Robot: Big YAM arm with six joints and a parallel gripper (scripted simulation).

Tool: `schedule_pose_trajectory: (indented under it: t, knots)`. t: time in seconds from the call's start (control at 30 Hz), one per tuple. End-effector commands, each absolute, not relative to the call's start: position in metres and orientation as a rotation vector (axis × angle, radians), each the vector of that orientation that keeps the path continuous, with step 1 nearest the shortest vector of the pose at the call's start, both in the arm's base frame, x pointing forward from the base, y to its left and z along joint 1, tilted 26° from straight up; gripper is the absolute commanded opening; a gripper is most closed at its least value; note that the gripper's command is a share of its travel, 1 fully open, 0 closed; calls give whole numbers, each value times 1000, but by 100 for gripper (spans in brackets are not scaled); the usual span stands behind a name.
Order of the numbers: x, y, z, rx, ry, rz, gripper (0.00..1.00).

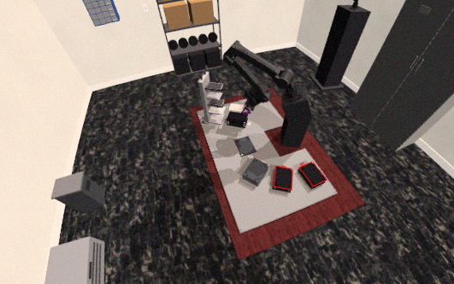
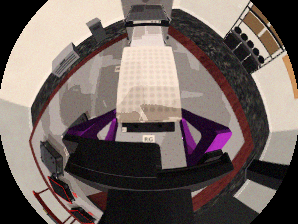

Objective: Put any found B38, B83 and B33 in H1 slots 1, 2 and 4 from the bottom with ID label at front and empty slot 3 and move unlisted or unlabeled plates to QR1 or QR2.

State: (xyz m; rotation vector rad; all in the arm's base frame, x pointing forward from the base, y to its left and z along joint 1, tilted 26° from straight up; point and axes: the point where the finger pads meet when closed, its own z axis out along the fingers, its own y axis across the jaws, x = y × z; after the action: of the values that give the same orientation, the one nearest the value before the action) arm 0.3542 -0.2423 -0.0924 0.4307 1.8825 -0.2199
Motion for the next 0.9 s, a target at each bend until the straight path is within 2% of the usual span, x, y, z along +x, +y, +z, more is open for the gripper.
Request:
schedule_pose_trajectory:
  t: [0.0, 0.87]
  knots:
    - [359, -237, -93, 419, 1871, -212, 86]
    - [363, -238, -106, 424, 1880, -207, 86]
